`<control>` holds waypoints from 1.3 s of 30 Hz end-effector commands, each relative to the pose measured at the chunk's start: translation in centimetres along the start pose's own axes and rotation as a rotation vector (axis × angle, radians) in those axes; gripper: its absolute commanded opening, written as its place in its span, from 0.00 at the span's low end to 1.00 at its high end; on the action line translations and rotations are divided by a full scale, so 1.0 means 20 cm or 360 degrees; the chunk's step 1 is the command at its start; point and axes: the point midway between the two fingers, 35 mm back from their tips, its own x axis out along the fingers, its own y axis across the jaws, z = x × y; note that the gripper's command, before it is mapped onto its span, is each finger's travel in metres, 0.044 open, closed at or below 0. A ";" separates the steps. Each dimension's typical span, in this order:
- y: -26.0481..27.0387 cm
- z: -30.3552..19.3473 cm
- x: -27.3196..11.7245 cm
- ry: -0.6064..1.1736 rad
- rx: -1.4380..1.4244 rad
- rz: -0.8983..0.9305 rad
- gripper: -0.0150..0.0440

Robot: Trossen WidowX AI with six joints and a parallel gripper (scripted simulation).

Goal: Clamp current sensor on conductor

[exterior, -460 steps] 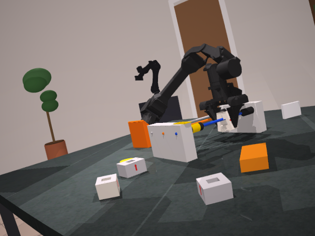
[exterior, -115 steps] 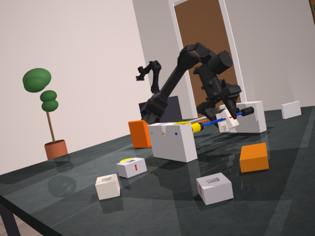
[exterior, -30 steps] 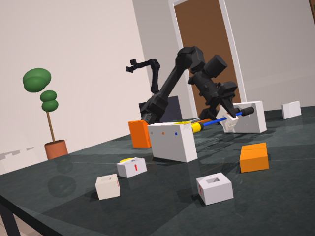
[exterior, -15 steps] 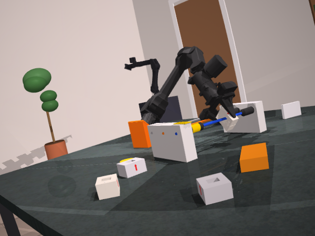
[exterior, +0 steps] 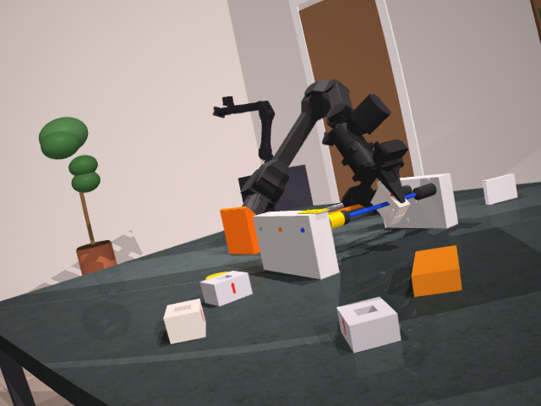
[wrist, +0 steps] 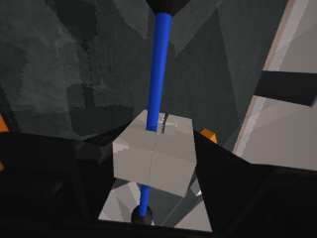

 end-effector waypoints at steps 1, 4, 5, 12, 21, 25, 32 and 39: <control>-0.06 0.00 -0.01 0.0015 -0.0027 -0.0059 0.25; -0.06 0.00 -0.01 0.0015 -0.0027 -0.0059 0.25; -0.06 0.00 -0.01 0.0015 -0.0027 -0.0059 0.25; 0.00 0.00 0.00 0.0007 -0.0002 0.0030 0.25; 0.02 -0.01 0.00 0.0015 0.0008 0.0062 0.25; 0.02 -0.01 0.00 0.0015 0.0008 0.0062 0.25; 0.02 -0.02 0.01 0.0029 0.0003 0.0203 0.25; 0.04 -0.01 0.00 0.0022 0.0003 0.0434 0.25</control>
